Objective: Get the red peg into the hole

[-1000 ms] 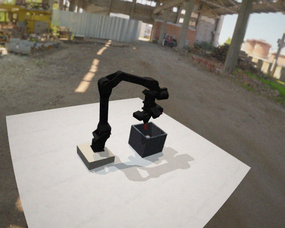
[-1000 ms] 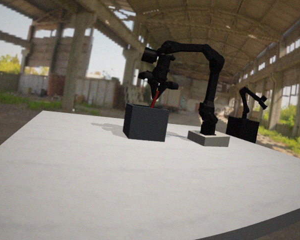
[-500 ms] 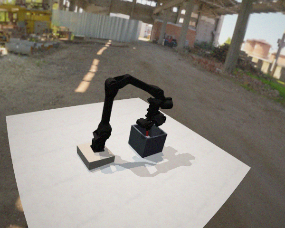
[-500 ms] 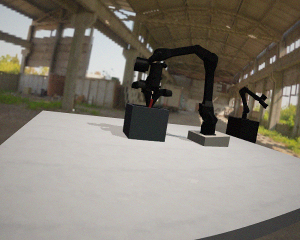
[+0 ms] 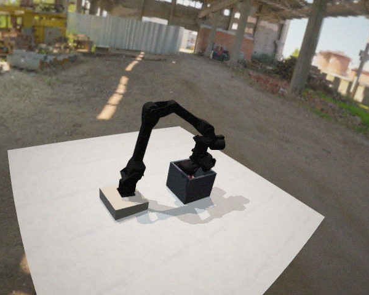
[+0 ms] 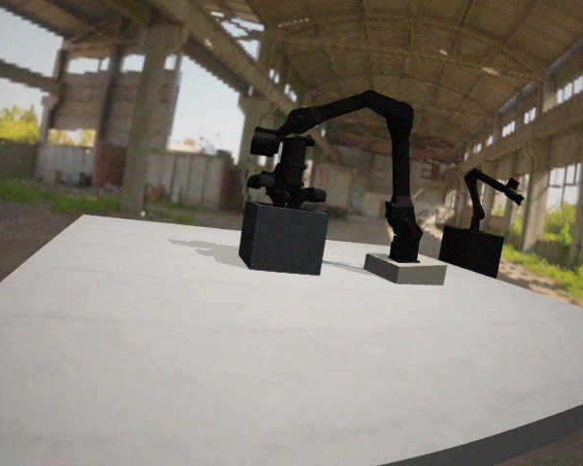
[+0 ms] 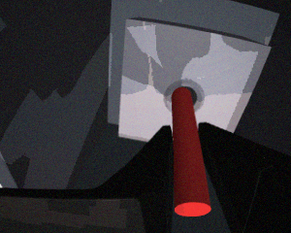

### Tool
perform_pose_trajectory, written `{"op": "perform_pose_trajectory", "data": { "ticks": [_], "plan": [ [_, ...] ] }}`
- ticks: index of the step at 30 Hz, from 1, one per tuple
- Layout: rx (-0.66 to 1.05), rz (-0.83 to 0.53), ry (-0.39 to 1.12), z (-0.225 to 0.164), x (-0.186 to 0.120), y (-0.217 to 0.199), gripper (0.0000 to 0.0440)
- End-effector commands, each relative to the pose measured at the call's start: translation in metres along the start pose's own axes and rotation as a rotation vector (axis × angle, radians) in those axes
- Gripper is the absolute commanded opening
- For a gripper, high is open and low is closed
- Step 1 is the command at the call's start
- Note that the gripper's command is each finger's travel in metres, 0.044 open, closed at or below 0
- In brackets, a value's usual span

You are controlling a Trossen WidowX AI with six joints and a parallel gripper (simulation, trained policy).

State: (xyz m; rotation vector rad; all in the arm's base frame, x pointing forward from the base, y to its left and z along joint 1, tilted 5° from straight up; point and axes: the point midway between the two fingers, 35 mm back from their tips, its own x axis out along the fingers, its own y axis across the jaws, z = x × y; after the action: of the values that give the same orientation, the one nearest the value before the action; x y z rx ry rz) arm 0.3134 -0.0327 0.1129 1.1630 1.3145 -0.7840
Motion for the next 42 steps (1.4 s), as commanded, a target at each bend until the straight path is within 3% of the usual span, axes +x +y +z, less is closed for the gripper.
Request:
{"op": "perform_pose_trajectory", "data": {
  "ticks": [1, 5, 8, 13, 42],
  "plan": [
    [-0.014, -0.011, 0.011, 0.001, 0.012, 0.0, 0.0003],
    [-0.03, -0.015, 0.01, 0.003, 0.021, 0.002, 0.0008],
    [-0.043, -0.021, 0.019, 0.002, 0.023, 0.004, 0.0067],
    [-0.053, -0.038, 0.053, -0.004, 0.027, 0.002, 0.0112],
    [-0.023, 0.128, 0.185, 0.004, -0.027, 0.036, 0.0106]
  ]
}}
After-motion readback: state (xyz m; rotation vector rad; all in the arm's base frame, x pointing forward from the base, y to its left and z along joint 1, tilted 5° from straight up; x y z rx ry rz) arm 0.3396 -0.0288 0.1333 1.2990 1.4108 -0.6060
